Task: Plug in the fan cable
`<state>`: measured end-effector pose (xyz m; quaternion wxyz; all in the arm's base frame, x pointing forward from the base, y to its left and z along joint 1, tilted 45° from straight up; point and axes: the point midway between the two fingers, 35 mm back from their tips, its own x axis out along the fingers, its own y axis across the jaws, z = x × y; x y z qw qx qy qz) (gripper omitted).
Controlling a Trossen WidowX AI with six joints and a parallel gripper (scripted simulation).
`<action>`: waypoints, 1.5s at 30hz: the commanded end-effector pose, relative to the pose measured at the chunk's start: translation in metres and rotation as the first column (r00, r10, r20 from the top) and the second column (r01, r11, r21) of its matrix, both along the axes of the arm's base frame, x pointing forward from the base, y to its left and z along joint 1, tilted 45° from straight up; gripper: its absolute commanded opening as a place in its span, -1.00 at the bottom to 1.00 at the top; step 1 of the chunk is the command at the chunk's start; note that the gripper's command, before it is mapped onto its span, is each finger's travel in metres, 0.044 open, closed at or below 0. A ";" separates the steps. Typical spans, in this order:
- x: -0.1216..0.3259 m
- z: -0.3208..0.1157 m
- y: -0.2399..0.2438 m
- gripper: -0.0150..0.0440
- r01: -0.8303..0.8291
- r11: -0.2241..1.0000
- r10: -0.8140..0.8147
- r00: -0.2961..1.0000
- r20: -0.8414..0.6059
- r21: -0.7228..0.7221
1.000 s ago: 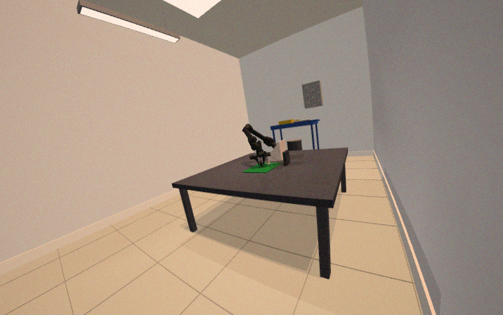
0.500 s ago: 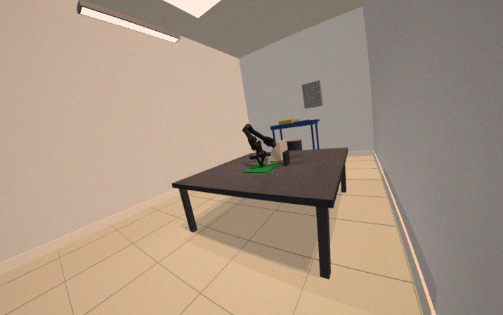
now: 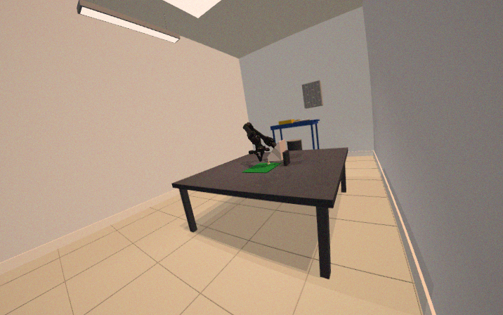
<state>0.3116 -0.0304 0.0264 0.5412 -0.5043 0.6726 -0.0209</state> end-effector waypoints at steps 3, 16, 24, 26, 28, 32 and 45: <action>-0.009 -0.003 0.005 -0.49 0.067 0.998 -0.068 0.996 0.052 0.012; -0.047 -0.021 0.019 -0.49 0.355 0.927 -0.374 0.865 0.334 0.118; -0.072 -0.030 0.023 -0.49 0.497 0.840 -0.536 0.699 0.474 0.217; -0.076 -0.032 0.024 -0.49 0.516 0.824 -0.559 0.667 0.493 0.235; -0.077 -0.032 0.023 -0.49 0.519 0.821 -0.562 0.662 0.496 0.238; -0.077 -0.032 0.023 -0.49 0.519 0.821 -0.562 0.662 0.496 0.238; -0.072 -0.030 0.025 -0.49 0.521 0.819 -0.564 0.658 0.498 0.240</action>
